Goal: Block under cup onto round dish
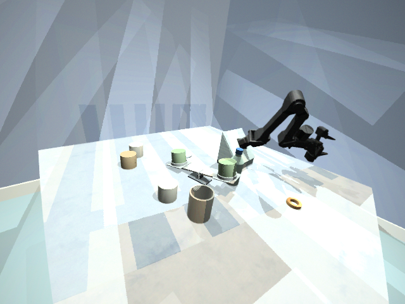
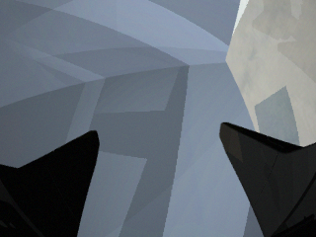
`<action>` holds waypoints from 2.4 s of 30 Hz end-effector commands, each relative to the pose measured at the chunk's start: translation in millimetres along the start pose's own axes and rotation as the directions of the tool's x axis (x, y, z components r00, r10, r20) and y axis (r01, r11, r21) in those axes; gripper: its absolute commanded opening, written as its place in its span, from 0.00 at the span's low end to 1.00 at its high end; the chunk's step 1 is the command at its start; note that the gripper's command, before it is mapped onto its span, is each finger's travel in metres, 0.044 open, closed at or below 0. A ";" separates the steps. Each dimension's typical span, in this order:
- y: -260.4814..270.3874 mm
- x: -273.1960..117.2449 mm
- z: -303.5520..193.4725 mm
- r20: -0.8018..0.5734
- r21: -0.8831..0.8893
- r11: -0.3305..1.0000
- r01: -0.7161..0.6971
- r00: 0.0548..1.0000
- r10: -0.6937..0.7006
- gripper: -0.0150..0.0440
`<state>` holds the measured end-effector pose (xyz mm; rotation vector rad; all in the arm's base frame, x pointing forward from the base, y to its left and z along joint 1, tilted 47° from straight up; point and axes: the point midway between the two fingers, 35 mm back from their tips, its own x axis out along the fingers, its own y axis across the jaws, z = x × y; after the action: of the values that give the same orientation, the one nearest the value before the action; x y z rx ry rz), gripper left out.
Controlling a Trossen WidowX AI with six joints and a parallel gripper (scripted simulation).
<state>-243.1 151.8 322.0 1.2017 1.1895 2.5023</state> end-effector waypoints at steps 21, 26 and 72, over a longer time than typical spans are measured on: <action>-49.9 8.5 58.6 0.107 -0.296 0.934 0.198 0.979 -0.173 1.00; -62.3 7.6 80.5 0.151 -0.364 0.894 0.260 0.964 -0.219 1.00; -113.4 -112.0 311.5 0.648 -0.567 0.141 0.811 0.545 -0.532 1.00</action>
<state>8.2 367.2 294.6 0.5236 0.1837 1.6548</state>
